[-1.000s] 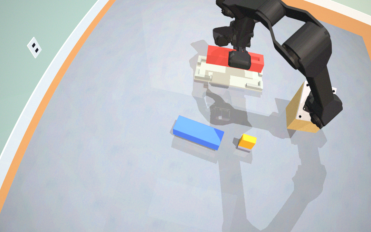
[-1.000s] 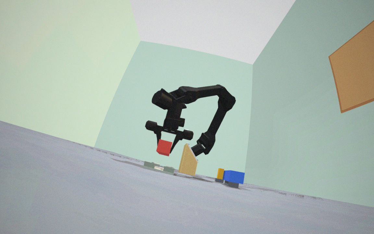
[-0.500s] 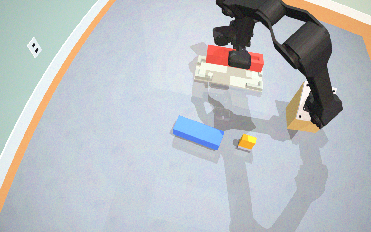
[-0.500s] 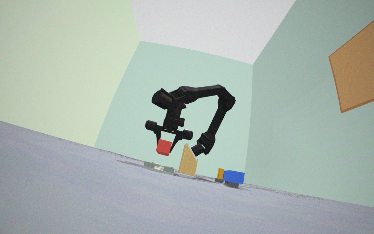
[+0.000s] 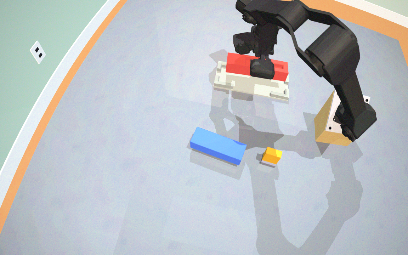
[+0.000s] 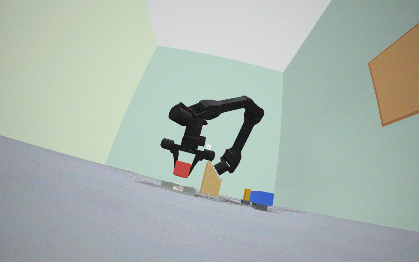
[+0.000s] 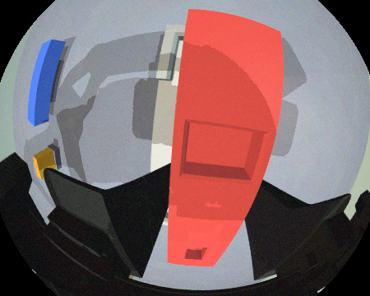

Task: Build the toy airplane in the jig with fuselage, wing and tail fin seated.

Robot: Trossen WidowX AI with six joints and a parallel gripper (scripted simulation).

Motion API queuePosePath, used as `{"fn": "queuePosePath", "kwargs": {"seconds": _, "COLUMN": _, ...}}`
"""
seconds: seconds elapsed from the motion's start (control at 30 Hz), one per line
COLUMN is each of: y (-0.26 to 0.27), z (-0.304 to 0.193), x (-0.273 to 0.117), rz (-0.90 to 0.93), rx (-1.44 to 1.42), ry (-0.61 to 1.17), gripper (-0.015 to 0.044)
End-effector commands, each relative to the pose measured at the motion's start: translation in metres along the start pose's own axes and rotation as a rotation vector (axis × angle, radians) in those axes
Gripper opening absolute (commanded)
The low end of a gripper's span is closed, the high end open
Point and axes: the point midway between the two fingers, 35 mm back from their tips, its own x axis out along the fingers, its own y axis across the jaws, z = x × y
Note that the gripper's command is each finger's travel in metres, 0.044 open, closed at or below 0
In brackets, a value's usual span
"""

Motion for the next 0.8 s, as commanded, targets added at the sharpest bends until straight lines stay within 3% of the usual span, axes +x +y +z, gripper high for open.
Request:
{"fn": "queuePosePath", "kwargs": {"seconds": 0.0, "y": 0.000, "z": 0.000, "x": 0.007, "rz": 0.002, "rx": 0.006, "ry": -0.003, "gripper": 0.0196}}
{"fn": "queuePosePath", "kwargs": {"seconds": 0.5, "y": 0.000, "z": -0.001, "x": 0.025, "rz": 0.004, "rx": 0.006, "ry": -0.003, "gripper": 0.0196}}
{"fn": "queuePosePath", "kwargs": {"seconds": 0.67, "y": 0.000, "z": -0.001, "x": 0.023, "rz": 0.002, "rx": 0.000, "ry": 0.002, "gripper": 0.0163}}
{"fn": "queuePosePath", "kwargs": {"seconds": 0.77, "y": 0.000, "z": -0.001, "x": 0.023, "rz": 0.002, "rx": 0.000, "ry": 0.002, "gripper": 0.0084}}
